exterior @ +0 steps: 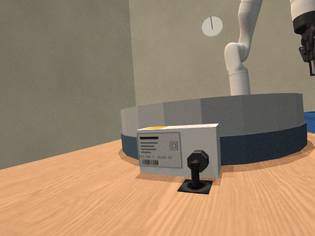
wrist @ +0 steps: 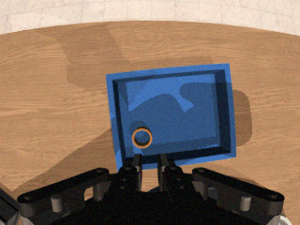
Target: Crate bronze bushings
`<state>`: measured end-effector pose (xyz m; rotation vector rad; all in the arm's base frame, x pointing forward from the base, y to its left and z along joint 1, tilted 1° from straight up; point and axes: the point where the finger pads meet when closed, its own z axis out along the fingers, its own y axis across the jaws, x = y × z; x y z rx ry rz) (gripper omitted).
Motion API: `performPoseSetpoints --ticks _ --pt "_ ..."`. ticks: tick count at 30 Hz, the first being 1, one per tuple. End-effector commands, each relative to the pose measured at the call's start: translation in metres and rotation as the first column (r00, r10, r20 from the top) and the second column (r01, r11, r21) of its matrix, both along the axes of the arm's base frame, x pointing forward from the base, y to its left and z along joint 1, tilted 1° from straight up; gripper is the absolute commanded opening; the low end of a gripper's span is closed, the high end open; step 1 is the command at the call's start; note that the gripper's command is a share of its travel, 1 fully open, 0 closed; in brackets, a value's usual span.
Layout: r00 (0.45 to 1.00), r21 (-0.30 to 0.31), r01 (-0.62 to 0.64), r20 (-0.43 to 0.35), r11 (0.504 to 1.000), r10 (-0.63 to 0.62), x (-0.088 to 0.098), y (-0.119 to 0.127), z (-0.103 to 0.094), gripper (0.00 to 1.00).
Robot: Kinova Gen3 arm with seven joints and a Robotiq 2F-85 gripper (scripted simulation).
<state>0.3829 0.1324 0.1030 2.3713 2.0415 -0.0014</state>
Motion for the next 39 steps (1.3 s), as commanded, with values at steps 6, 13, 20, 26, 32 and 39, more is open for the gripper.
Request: performPoseSetpoints --ticks 6,13,20,26,32,39 --pt "1.0 0.001 0.0 0.001 1.0 0.0 0.0 0.0 0.001 0.16" --pt "1.0 0.001 0.0 0.001 1.0 0.0 0.0 0.0 0.001 0.16" --pt "1.0 0.001 0.013 0.002 1.0 -0.013 -0.008 -0.033 -0.001 0.14" --pt "1.0 0.001 0.022 0.002 1.0 -0.022 -0.013 -0.056 -0.003 0.14" --pt "1.0 0.001 0.022 0.002 1.0 -0.022 -0.013 -0.056 -0.003 0.14" --pt "0.999 0.002 0.043 0.002 0.999 -0.043 -0.027 -0.112 -0.006 0.14"
